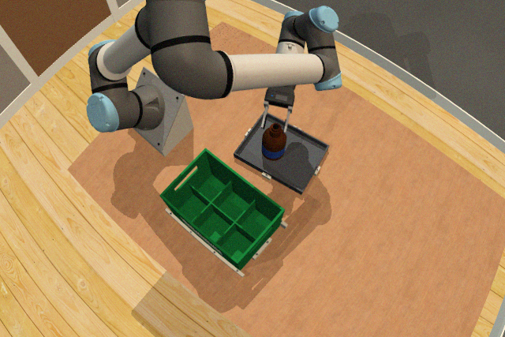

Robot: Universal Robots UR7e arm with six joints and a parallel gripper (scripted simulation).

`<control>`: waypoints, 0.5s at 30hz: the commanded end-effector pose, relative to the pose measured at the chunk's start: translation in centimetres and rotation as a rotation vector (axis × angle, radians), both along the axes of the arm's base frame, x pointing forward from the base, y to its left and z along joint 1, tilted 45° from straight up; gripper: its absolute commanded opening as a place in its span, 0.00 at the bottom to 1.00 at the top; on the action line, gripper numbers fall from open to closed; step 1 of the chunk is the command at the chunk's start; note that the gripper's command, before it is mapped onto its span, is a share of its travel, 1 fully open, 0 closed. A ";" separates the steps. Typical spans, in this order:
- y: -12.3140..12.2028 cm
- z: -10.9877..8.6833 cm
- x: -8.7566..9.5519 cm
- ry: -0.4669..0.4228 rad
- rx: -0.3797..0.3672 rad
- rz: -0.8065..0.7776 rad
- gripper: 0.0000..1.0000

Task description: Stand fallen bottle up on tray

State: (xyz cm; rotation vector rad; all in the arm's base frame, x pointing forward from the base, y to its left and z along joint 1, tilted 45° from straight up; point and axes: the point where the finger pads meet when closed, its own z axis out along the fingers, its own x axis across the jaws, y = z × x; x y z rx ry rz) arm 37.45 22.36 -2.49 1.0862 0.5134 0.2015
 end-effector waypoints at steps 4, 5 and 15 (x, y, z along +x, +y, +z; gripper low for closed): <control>1.0 0.9 0.0 -0.003 0.003 0.000 1.00; 1.0 0.9 0.0 -0.003 0.003 0.000 1.00; 1.0 1.0 -0.1 -0.002 0.002 -0.002 0.00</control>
